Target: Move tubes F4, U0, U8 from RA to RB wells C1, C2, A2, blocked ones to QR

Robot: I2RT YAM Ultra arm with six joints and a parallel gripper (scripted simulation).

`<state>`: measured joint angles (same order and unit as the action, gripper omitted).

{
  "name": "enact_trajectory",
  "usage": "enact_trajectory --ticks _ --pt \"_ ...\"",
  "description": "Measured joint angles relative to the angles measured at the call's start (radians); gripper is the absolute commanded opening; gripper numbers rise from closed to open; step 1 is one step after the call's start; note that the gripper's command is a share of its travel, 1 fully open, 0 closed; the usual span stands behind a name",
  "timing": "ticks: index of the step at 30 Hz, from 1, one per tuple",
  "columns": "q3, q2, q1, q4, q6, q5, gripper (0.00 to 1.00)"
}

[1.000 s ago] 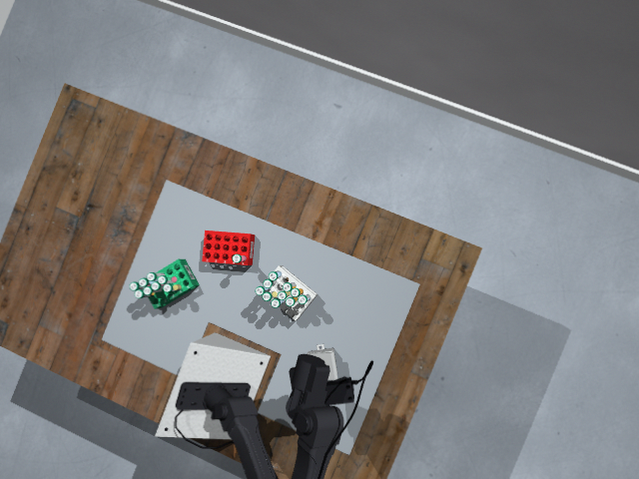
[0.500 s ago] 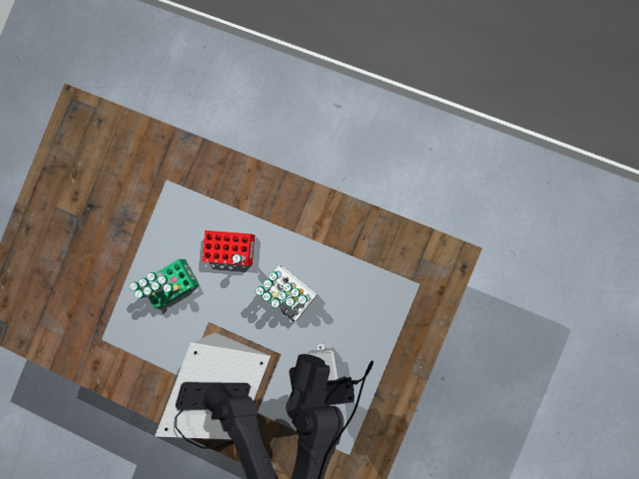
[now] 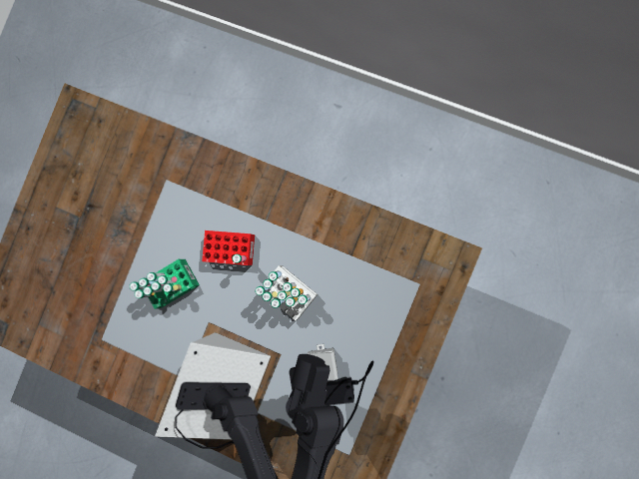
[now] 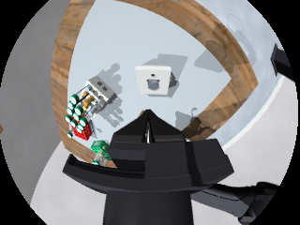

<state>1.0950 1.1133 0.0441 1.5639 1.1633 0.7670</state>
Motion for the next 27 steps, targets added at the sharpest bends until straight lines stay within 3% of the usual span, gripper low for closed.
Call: enact_trajectory --ticks 7,27 --pt "-0.048 0.062 -0.045 -0.01 0.014 0.014 0.0" --pt "-0.151 0.045 -0.23 -0.23 -0.199 0.032 0.0"
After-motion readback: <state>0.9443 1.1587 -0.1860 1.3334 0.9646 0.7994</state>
